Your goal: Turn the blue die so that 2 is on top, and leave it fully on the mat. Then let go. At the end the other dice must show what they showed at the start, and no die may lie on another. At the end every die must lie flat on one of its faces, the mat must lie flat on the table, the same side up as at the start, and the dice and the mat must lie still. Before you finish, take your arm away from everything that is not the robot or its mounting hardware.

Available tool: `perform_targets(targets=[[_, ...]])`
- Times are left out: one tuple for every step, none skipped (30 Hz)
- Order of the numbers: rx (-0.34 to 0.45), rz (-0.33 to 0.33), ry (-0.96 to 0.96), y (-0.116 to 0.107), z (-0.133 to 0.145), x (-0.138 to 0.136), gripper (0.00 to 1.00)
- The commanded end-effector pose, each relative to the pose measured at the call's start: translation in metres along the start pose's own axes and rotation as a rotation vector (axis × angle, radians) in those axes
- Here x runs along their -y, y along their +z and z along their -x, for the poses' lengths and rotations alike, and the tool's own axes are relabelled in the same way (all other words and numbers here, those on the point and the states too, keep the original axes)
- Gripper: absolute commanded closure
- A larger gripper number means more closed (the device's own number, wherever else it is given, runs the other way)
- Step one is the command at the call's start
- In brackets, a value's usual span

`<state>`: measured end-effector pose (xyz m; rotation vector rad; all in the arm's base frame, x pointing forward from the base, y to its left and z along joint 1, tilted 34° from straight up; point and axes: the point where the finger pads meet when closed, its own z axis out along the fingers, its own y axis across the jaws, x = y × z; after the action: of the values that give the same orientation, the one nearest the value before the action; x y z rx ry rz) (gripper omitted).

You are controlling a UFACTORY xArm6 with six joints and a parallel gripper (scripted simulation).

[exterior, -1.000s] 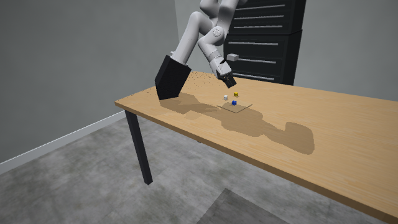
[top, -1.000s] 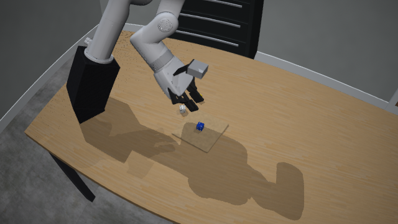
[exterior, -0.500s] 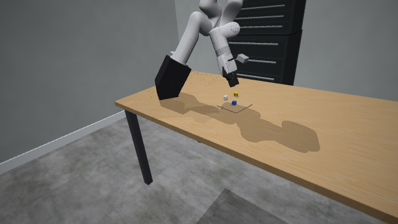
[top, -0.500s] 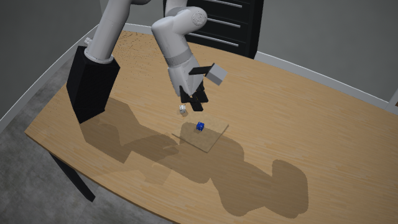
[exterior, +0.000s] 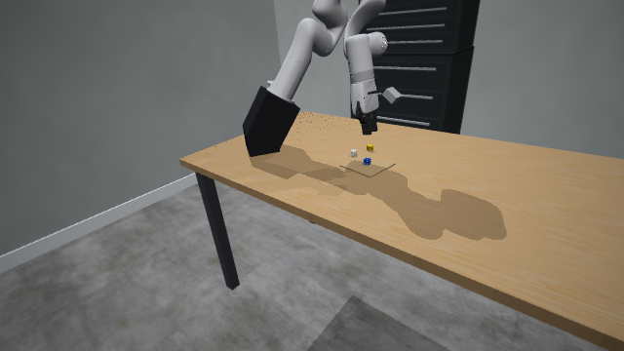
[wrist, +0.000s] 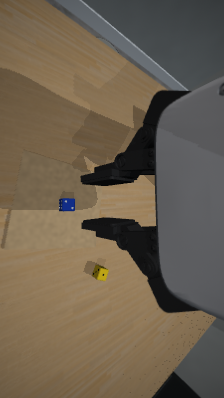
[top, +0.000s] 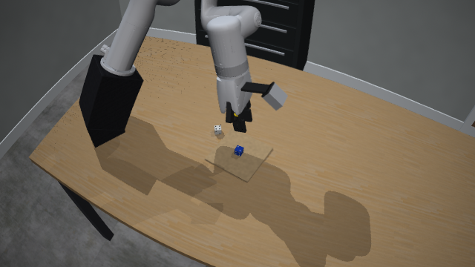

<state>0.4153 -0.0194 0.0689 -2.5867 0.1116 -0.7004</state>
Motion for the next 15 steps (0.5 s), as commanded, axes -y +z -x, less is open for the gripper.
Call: perform_targets(targets=[[0.162, -0.027, 0.012, -0.0025, -0.0080, 0.0011, 0.64], [0.172, -0.025, 0.012, -0.0028, -0.0083, 0.0008, 0.64], [0.179, -0.024, 0.012, -0.0031, -0.0086, 0.0006, 0.64], [0.185, -0.023, 0.013, -0.0033, -0.0088, 0.0004, 0.64], [0.189, -0.022, 0.013, -0.0035, -0.0089, 0.0003, 0.64], [0.192, -0.022, 0.013, -0.0036, -0.0090, 0.0002, 0.64], [0.193, -0.022, 0.013, -0.0036, -0.0090, 0.0001, 0.64], [0.194, -0.021, 0.013, -0.0036, -0.0090, 0.0001, 0.64], [0.194, -0.021, 0.013, -0.0036, -0.0090, 0.0001, 0.64], [0.194, -0.021, 0.013, -0.0036, -0.0090, 0.0001, 0.64], [0.194, -0.021, 0.013, -0.0036, -0.0090, 0.0001, 0.64], [0.194, -0.021, 0.013, -0.0036, -0.0090, 0.0001, 0.00], [0.194, -0.021, 0.013, -0.0036, -0.0090, 0.0001, 0.00], [0.194, -0.021, 0.013, -0.0036, -0.0090, 0.0001, 0.00], [0.194, -0.021, 0.013, -0.0036, -0.0090, 0.0001, 0.00]])
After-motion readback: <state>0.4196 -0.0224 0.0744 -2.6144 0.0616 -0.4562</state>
